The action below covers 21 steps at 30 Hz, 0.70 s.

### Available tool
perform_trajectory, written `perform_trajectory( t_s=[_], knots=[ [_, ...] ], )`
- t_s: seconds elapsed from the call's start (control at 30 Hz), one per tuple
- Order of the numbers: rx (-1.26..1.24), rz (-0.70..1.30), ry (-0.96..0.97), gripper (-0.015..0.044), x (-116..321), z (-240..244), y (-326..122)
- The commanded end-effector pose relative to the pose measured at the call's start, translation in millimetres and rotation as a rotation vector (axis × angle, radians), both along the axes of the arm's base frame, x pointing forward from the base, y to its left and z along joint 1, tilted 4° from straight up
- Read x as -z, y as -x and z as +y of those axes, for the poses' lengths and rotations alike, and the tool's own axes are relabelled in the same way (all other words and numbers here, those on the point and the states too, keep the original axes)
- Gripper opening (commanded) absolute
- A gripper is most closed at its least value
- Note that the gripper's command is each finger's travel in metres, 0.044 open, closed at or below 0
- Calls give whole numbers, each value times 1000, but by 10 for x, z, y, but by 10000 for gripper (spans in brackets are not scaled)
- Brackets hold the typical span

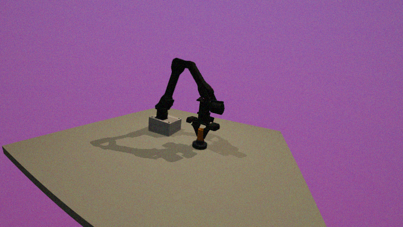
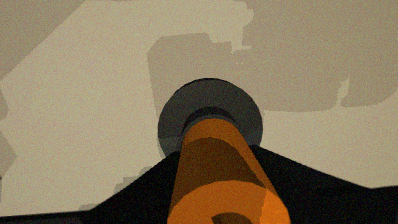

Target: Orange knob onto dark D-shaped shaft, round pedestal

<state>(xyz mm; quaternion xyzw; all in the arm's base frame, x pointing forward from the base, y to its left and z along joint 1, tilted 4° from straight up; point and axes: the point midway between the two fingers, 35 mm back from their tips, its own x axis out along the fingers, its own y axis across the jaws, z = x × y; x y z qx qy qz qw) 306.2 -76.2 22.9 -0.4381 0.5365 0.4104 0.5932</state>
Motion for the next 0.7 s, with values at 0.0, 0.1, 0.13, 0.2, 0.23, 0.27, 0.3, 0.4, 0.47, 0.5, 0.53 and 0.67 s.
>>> perform_trajectory(
  t_s=[0.0,0.1,0.13,0.2,0.23,0.27,0.3,0.4,0.47,0.5,0.53,0.67],
  knots=[
    [3,3,-1,0,36,3,3],
    [0,2,0,0,17,1,3],
    [0,2,0,0,17,1,3],
    [0,2,0,0,17,1,3],
    [0,2,0,0,17,1,3],
    [0,2,0,0,17,1,3],
    [0,2,0,0,17,1,3],
    [0,2,0,79,17,1,3],
    [0,2,0,131,17,1,3],
    [0,2,0,157,17,1,3],
    [0,2,0,184,17,1,3],
    [0,2,0,289,17,1,3]
  ],
)
